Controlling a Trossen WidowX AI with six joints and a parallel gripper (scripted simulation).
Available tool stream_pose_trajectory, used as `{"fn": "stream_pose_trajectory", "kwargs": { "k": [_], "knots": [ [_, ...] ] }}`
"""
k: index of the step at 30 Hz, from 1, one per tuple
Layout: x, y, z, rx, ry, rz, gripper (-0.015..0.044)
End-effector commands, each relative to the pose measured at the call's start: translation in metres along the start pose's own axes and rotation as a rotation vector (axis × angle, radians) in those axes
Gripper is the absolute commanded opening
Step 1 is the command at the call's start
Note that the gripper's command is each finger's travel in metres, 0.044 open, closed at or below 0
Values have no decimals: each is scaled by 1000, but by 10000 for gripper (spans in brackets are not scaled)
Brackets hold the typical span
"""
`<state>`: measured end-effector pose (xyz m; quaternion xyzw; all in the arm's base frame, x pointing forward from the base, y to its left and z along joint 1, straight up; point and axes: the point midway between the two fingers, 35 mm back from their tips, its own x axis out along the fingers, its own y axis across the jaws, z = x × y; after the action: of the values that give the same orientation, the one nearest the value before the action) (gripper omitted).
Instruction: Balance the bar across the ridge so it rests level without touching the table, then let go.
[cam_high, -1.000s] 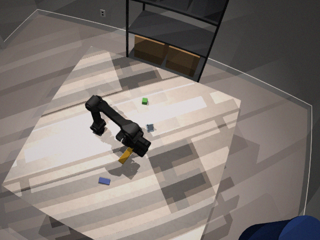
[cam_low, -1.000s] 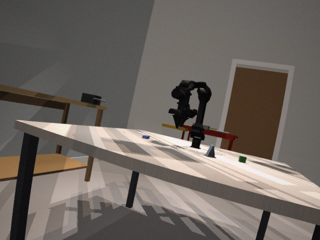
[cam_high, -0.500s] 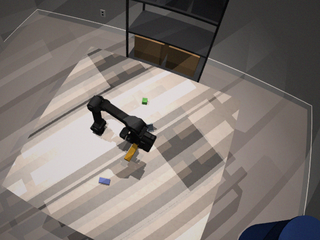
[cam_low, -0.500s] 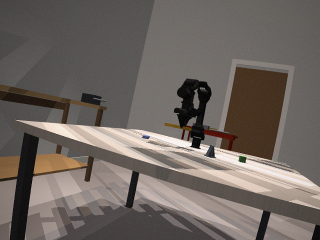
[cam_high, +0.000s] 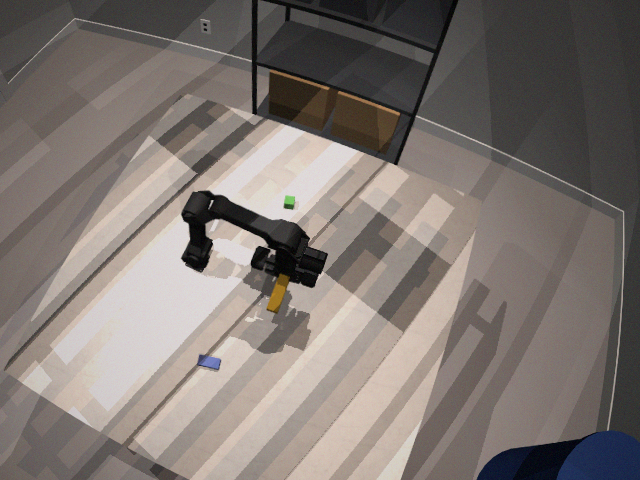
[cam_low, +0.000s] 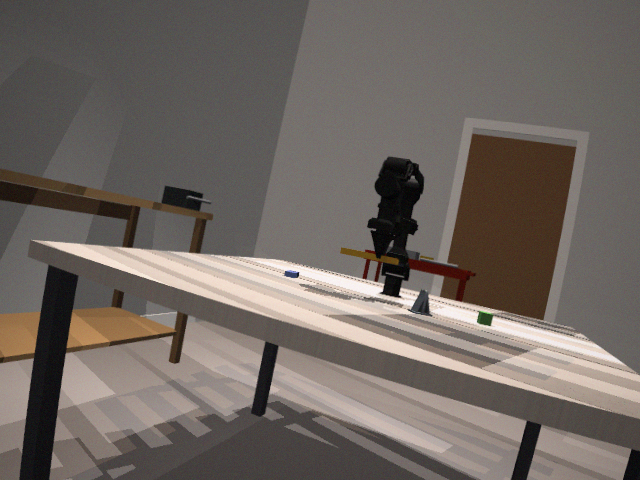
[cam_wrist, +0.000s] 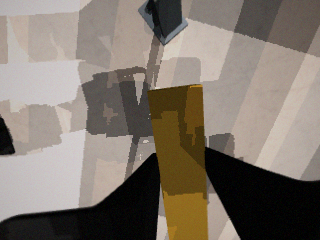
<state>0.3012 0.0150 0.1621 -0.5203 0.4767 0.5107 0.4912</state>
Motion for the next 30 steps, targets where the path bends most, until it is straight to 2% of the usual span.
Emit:
{"fn": "stream_pose_trajectory", "kwargs": {
  "k": [1, 30],
  "knots": [
    [-3, -6, 16, -62, 3, -6, 0],
    [-2, -10, 123, -412, -6, -8, 0]
  ]
}}
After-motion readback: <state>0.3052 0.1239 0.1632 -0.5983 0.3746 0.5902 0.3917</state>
